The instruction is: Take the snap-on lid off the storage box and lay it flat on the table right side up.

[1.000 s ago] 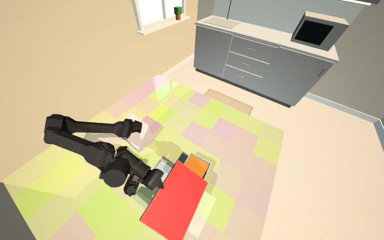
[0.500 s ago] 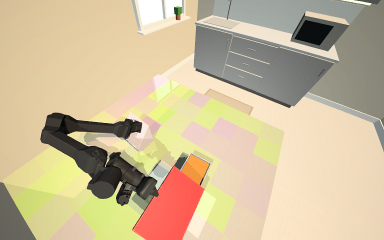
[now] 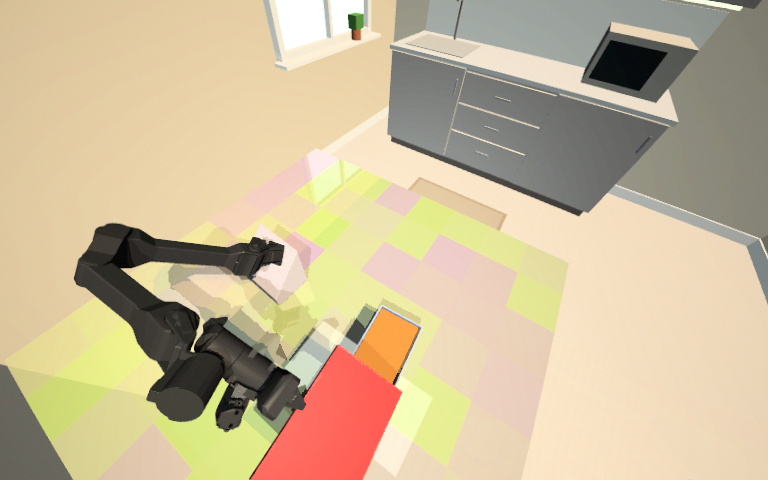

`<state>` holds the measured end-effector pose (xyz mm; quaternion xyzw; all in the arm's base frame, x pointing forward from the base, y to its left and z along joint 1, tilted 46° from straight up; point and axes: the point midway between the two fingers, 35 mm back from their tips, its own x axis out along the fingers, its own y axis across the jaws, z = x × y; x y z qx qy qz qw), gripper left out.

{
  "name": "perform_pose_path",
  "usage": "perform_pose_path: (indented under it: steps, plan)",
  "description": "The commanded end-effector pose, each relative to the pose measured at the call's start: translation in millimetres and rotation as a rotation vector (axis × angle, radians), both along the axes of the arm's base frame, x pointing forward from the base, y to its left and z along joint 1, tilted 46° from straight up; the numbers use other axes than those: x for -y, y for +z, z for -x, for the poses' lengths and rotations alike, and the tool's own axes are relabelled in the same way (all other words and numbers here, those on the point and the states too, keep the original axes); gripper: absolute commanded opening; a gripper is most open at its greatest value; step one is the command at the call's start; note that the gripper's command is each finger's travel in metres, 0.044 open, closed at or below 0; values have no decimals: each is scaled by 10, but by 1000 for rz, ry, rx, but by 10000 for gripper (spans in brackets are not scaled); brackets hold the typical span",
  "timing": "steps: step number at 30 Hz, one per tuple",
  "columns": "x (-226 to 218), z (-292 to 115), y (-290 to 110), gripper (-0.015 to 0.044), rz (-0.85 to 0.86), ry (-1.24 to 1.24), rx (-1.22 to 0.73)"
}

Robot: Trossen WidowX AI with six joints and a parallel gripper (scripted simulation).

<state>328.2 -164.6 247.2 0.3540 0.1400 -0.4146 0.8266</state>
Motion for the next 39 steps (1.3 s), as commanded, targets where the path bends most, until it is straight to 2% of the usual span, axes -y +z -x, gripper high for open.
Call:
perform_pose_path:
  steps: [1, 39]
  plan:
    - [21, -21, 107, 0, 4, 16, 14]
    - [503, 69, 629, 0, 8, 16, 16]
